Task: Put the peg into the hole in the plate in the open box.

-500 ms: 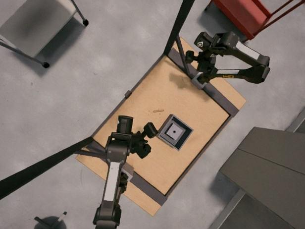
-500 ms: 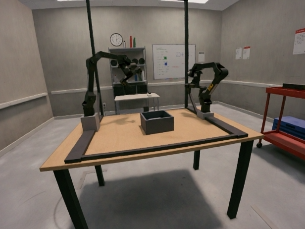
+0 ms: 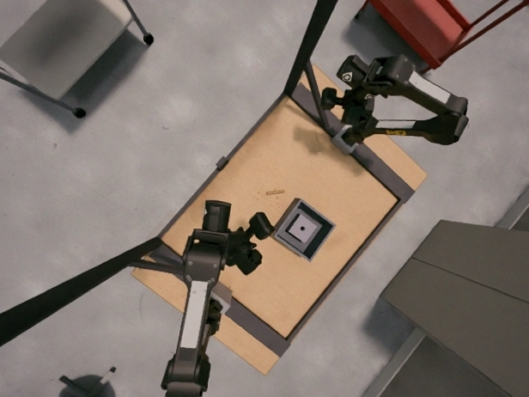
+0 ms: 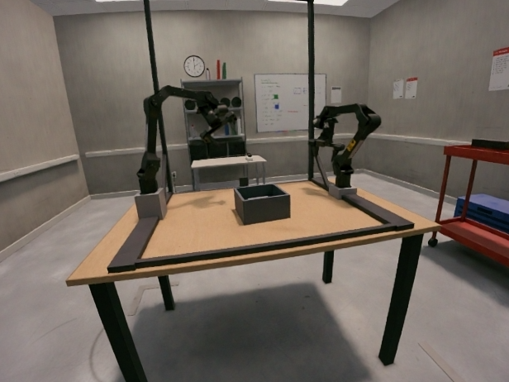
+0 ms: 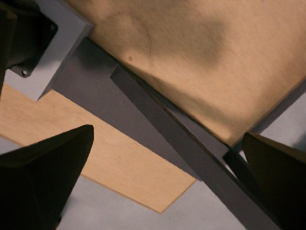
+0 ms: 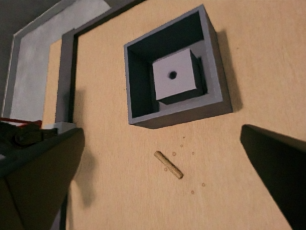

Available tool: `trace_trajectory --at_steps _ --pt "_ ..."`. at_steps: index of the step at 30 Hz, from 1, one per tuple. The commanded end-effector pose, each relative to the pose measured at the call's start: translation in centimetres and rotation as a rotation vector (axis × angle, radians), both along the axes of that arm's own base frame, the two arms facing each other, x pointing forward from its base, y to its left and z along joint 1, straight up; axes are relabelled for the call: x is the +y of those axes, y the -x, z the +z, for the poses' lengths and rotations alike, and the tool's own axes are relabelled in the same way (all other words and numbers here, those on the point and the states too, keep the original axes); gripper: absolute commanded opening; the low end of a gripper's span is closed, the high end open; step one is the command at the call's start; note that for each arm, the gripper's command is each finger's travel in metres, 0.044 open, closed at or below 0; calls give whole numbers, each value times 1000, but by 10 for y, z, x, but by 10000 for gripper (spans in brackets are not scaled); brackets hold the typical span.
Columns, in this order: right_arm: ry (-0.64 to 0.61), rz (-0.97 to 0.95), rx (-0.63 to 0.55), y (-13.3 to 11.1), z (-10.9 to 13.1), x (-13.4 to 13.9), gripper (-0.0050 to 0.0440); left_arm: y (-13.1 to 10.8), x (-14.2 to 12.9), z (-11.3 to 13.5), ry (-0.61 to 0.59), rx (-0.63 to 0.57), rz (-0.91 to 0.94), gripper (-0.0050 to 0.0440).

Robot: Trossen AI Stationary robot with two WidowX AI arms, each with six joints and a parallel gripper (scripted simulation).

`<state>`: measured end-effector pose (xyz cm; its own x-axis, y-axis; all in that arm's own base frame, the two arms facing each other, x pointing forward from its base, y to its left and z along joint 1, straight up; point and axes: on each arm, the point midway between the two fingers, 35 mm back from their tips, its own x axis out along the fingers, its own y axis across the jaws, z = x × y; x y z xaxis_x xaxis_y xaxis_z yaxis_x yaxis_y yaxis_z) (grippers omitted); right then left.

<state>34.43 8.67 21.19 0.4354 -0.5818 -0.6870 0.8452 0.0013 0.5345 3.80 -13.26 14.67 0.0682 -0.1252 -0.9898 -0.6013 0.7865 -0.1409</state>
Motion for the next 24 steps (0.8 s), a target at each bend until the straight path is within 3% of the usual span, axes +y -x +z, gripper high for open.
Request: trace_trajectory --at_steps 1,10,24 --pt "-14 0 -23 0 8 0 440 0 -2 3 14 -3 0 440" --pt "-10 61 7 -1 1 -10 440 -13 1 -1 -6 -12 -34 440" --pt "3 395 178 -21 -52 -62 440 -92 7 -4 -43 -112 -216 440"
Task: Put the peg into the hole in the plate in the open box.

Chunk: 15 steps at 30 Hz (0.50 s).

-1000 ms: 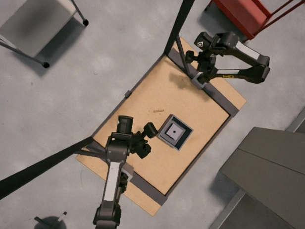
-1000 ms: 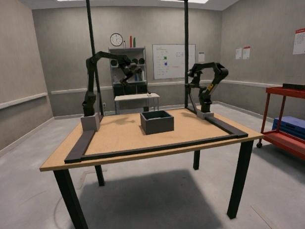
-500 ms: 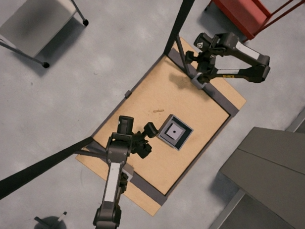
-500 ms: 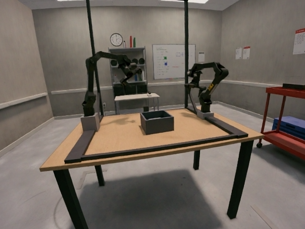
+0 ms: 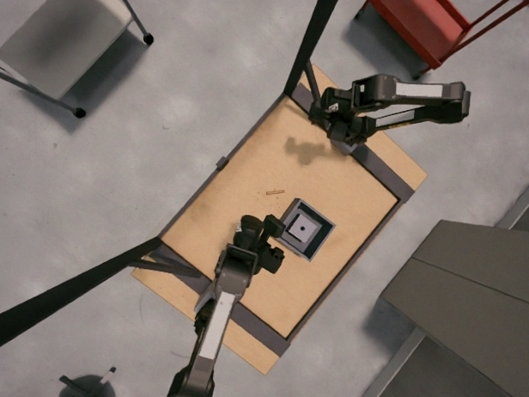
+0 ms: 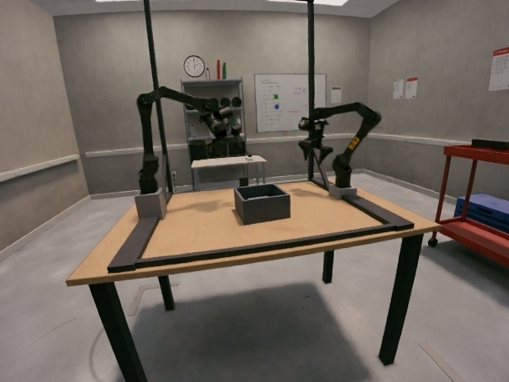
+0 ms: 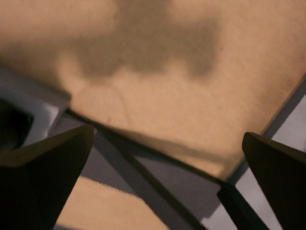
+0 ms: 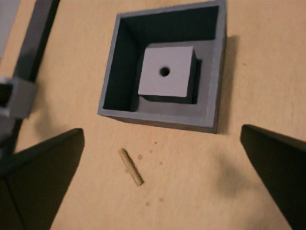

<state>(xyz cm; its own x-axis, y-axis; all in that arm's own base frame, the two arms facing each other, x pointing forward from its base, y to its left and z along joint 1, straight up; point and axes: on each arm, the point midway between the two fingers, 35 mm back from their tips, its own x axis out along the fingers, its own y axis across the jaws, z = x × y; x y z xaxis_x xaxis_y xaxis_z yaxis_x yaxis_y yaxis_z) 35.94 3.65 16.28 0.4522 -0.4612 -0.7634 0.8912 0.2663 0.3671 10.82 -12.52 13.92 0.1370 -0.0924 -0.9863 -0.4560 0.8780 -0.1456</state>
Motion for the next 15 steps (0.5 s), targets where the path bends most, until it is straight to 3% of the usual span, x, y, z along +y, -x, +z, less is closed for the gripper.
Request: trace_trajectory --at_steps 1,10,12,15 --pt "-22 128 -2 -8 -6 -16 440 -27 0 2 2 -29 -73 440" --pt "16 417 134 -31 -46 -50 440 -81 9 -4 -41 -90 -209 440" --pt "16 417 134 -31 -46 -50 440 -81 9 -4 -41 -90 -209 440" --pt "47 561 186 -43 -55 -65 440 -109 12 -7 -63 -121 -278 440"
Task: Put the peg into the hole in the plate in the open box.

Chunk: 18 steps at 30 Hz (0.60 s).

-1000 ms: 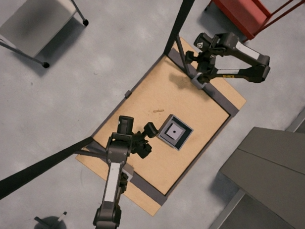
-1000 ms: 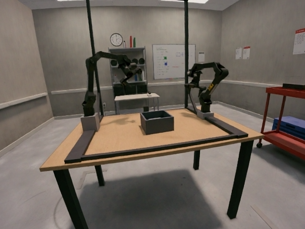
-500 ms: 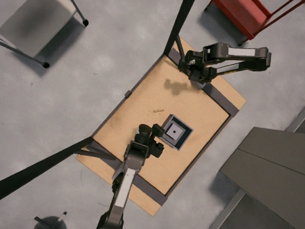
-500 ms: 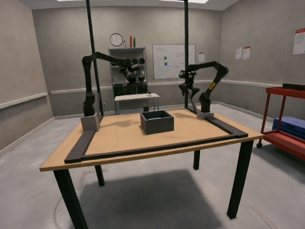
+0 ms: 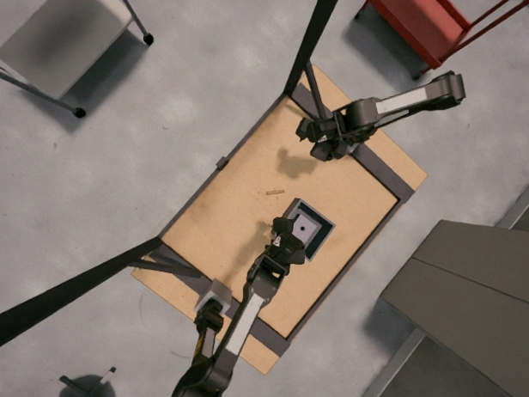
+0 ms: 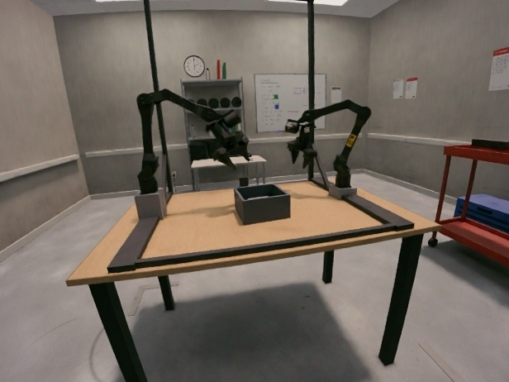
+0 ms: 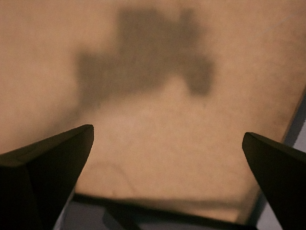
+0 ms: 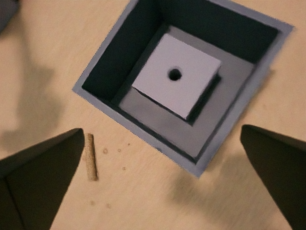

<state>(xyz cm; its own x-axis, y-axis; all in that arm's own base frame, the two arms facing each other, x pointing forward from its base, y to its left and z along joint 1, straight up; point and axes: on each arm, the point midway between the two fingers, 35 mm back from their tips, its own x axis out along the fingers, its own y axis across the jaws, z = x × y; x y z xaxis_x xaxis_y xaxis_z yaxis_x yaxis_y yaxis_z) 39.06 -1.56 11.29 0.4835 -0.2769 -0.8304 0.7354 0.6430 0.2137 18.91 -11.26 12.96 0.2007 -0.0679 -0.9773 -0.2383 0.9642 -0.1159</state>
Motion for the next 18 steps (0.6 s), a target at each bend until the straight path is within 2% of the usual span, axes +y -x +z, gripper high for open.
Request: trace_trajectory --at_steps 1,12,14,18 --pt "12 155 31 -16 -8 -18 440 -37 1 2 -5 -47 -80 440" --pt "85 573 217 -43 -54 -68 440 -142 18 -9 -88 -164 -341 440" --pt "85 573 217 -43 -54 -68 440 -142 18 -9 -88 -164 -341 440" --pt "95 645 249 -48 -63 -77 440 -166 22 -12 -107 -191 -401 440"
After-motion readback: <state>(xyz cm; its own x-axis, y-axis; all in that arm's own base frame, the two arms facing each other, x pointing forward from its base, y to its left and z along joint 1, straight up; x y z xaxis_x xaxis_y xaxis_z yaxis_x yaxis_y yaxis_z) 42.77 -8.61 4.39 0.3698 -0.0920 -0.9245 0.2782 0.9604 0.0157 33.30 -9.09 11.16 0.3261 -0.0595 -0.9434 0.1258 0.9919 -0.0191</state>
